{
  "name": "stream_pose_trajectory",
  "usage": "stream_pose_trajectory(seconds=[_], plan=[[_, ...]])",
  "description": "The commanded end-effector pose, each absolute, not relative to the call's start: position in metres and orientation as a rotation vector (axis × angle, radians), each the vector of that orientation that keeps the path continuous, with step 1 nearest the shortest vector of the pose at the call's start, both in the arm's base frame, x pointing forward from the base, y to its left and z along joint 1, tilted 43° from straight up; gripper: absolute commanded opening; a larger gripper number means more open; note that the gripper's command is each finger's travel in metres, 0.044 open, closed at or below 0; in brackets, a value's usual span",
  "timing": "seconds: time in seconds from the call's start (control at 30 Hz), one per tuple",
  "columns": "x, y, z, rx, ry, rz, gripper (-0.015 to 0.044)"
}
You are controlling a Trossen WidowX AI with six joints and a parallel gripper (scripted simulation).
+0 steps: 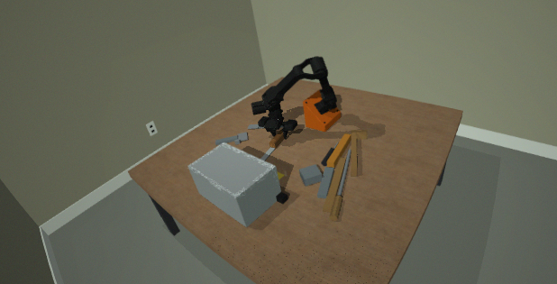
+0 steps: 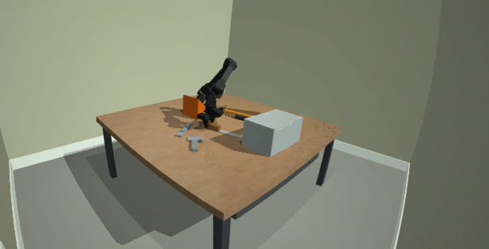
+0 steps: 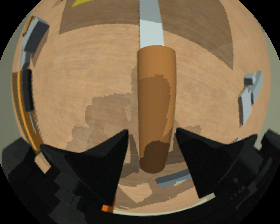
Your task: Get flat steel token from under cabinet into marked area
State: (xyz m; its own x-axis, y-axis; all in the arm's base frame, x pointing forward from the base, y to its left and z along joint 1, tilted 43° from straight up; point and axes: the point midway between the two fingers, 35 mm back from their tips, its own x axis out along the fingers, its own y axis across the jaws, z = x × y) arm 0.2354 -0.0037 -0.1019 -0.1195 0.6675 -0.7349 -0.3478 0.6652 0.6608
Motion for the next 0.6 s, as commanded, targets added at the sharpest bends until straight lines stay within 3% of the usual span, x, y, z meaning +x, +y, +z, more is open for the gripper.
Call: stream_pose_trajectory(seconds=[0.0,0.1,0.27,0.57], plan=[[0.2347,-0.0032,-0.1028,0.285,1.452,0.882,0.0270],[0.2335,-0.0021,-0.1045,0.287,1.453,0.880,0.0270],[0.2350,-0.0031,-0.1032,0.282,1.450,0.884,0.0139],[0.2350,-0.0031,-0.1032,0.282,1.450,0.884,0.0059]])
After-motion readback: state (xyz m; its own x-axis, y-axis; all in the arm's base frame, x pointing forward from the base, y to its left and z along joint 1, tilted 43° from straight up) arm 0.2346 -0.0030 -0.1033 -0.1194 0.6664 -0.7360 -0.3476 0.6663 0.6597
